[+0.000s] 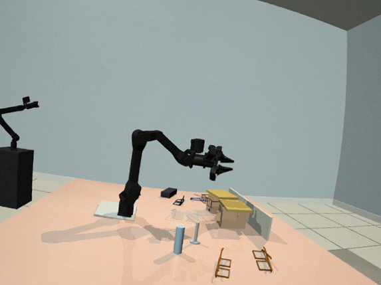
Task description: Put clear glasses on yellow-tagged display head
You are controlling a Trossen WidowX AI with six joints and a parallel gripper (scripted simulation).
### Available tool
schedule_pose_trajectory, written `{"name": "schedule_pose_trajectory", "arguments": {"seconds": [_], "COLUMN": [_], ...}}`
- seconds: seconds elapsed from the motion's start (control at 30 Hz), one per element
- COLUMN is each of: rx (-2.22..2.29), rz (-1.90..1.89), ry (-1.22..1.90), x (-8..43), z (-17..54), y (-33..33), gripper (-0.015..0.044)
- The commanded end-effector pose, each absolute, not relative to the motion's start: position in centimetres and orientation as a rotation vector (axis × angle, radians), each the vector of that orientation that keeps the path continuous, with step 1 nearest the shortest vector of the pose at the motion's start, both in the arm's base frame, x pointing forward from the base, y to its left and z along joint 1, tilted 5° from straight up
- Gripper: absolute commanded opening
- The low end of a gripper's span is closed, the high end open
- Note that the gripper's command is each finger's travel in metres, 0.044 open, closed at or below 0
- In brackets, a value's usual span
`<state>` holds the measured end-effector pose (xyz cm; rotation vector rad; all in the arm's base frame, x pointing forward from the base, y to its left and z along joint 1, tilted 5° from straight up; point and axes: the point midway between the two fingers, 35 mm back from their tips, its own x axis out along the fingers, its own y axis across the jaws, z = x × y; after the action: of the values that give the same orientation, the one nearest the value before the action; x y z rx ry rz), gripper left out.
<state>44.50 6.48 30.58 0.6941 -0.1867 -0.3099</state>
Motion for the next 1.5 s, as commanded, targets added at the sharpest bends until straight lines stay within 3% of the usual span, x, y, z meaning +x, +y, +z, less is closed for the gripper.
{"name": "schedule_pose_trajectory", "arguments": {"seconds": [0.0, 0.53, 1.1, 1.47], "rx": [0.409, 0.234, 0.147, 0.146], "rz": [-0.299, -0.269, -0.246, -0.246], "ry": [0.322, 0.843, 1.473, 1.493], "x": [43.6, 37.1, 25.5, 25.0], "z": [22.1, 14.9, 11.2, 11.3], "y": [6.4, 5.2, 4.6, 4.4], "gripper": [0.02, 0.02, 0.02, 0.02]}}
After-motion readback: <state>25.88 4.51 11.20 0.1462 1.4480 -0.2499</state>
